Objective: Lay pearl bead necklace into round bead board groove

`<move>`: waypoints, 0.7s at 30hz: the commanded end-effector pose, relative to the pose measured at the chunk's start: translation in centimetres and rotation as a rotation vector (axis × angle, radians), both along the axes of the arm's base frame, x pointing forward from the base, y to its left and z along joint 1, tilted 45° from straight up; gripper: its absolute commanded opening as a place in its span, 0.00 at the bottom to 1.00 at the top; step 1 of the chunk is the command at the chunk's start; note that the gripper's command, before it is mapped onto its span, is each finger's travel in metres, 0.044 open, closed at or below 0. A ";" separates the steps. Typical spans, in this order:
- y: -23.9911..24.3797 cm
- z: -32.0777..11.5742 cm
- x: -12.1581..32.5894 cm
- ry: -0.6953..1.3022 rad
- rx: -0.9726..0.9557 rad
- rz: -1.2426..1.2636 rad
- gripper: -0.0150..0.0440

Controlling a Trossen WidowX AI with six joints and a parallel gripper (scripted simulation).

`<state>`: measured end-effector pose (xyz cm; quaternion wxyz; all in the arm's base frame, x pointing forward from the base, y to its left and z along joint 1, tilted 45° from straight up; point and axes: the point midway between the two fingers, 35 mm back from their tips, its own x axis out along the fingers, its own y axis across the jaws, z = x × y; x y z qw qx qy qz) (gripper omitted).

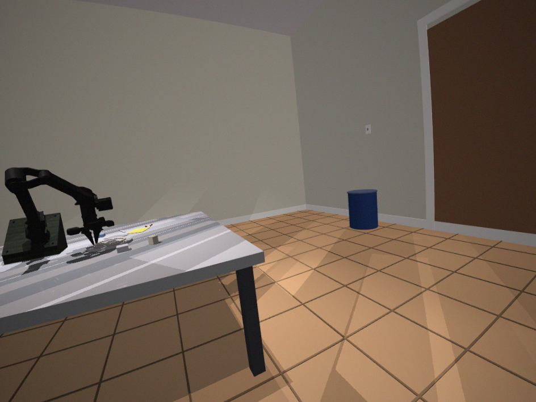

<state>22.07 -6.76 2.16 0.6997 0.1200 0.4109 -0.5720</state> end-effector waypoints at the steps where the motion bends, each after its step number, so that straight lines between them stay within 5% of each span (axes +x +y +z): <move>1: 0.0 0.0 0.1 -0.005 0.001 0.000 0.25; 21: 0.5 0.5 0.0 0.000 -0.005 0.006 0.25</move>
